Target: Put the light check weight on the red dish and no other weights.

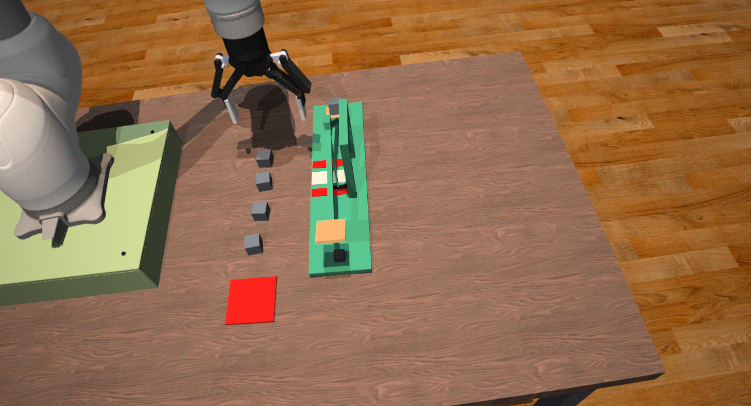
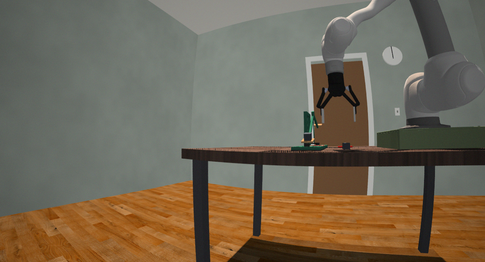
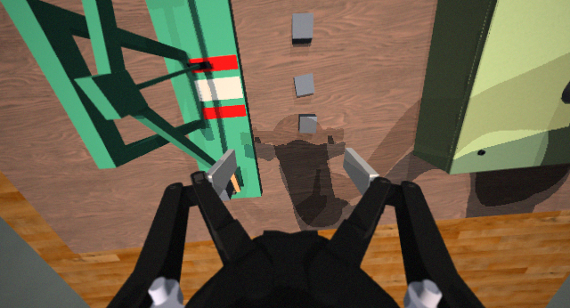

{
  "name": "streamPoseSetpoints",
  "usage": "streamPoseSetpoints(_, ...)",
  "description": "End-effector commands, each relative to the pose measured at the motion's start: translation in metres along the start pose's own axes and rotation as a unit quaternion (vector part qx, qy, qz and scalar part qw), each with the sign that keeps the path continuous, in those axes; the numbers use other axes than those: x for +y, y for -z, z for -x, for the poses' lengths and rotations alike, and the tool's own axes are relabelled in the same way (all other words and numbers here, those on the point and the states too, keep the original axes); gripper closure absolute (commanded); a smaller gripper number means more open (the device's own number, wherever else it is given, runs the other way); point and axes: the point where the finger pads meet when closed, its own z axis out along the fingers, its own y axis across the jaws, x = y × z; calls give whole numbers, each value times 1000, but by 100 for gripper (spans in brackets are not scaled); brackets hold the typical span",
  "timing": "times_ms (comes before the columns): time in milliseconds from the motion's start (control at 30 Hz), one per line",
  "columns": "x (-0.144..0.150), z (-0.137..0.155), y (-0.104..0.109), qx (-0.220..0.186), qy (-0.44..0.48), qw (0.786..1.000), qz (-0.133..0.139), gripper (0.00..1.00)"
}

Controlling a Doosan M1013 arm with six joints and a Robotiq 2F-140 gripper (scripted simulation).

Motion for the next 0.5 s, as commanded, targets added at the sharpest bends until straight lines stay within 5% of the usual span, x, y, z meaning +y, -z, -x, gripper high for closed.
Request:
streamPoseSetpoints(0,32,-21,-9,-2,-7,1000,-2,0)
streamPoseSetpoints(33,34,-22,-9,-2,-8,1000,-2,0)
streamPoseSetpoints(67,34,-22,-9,-2,-8,1000,-2,65)
streamPoseSetpoints(467,34,-22,-9,-2,-8,1000,-2,65)
